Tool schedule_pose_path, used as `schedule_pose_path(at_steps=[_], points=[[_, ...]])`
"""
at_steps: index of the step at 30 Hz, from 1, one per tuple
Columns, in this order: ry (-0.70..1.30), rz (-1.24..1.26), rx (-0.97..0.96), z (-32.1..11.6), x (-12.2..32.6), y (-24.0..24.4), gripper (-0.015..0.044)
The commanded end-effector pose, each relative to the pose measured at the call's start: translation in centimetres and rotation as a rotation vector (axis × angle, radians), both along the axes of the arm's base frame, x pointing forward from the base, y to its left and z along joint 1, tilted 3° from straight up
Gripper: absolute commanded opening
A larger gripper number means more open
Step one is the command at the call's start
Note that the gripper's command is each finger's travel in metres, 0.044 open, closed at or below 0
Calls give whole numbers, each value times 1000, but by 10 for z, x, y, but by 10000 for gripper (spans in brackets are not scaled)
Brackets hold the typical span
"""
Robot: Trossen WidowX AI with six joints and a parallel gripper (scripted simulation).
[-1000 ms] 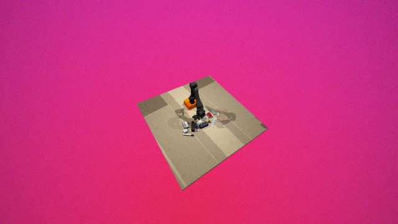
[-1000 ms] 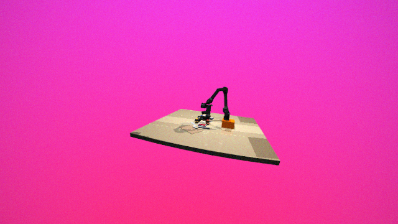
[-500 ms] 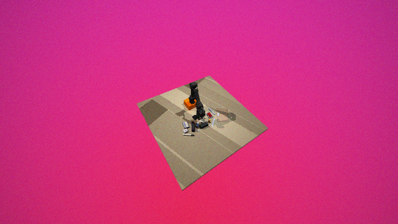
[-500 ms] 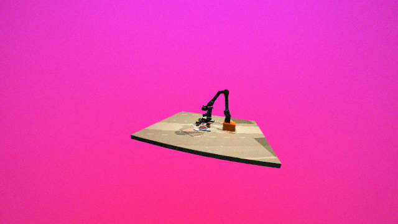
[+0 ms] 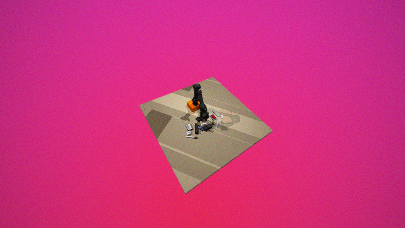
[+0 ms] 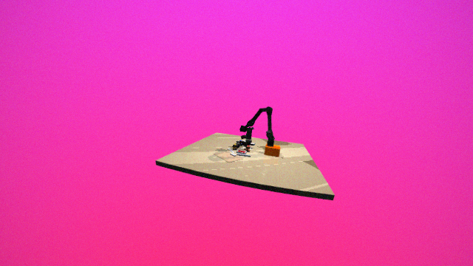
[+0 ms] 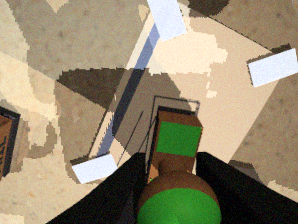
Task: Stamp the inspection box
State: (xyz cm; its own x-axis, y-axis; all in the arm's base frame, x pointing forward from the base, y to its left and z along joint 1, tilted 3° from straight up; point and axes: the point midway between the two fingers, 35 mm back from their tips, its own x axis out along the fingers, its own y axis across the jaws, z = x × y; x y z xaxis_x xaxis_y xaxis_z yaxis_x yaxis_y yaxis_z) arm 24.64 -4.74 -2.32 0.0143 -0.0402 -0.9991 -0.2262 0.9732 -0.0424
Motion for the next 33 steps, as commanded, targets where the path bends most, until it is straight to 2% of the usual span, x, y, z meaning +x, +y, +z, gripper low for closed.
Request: schedule_pose_path(at_steps=[1,33], points=[[-3,5,1,3,1,0,0],[-4,5,2,41,3,2,0]])
